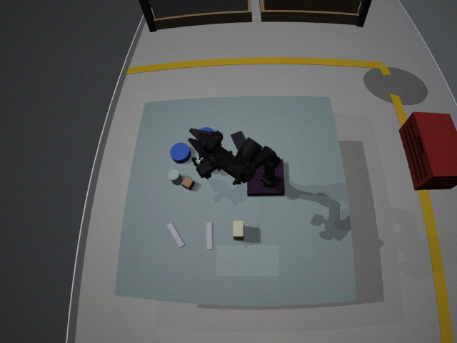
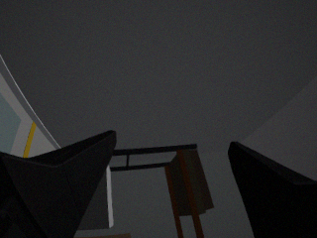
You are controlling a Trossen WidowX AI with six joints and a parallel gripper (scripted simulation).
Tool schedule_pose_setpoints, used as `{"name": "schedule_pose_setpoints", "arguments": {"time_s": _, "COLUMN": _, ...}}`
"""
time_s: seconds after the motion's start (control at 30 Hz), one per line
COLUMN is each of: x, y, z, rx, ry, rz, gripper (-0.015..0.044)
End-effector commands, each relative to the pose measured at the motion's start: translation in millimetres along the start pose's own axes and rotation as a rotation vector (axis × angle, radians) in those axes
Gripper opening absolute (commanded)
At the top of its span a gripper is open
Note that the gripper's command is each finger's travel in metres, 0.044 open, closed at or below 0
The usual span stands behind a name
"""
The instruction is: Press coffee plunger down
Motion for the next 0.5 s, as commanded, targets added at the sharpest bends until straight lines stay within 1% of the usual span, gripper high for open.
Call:
{"name": "schedule_pose_setpoints", "arguments": {"time_s": 0.0, "x": 0, "y": 0, "z": 1, "rx": 0.001, "ry": -0.005, "rz": 0.003, "gripper": 0.0426}}
{"name": "schedule_pose_setpoints", "arguments": {"time_s": 0.03, "x": 0, "y": 0, "z": 3, "rx": 0.003, "ry": -0.013, "rz": 0.007, "gripper": 0.044}}
{"name": "schedule_pose_setpoints", "arguments": {"time_s": 0.23, "x": 14, "y": 0, "z": 31, "rx": -0.005, "ry": -0.112, "rz": 0.098, "gripper": 0.044}}
{"name": "schedule_pose_setpoints", "arguments": {"time_s": 0.33, "x": 31, "y": 0, "z": 49, "rx": -0.044, "ry": -0.141, "rz": 0.16, "gripper": 0.044}}
{"name": "schedule_pose_setpoints", "arguments": {"time_s": 0.47, "x": 62, "y": -3, "z": 69, "rx": -0.115, "ry": -0.121, "rz": 0.258, "gripper": 0.044}}
Point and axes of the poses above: the point midway between the two fingers, 35 mm back from their tips, its own z axis out along the fingers, its own x axis across the jaws, y = z × x, the point moved 1 cm from there along -z, back along the fingers, and after that the axes turned 5 degrees about -z, right-handed, at the moved point
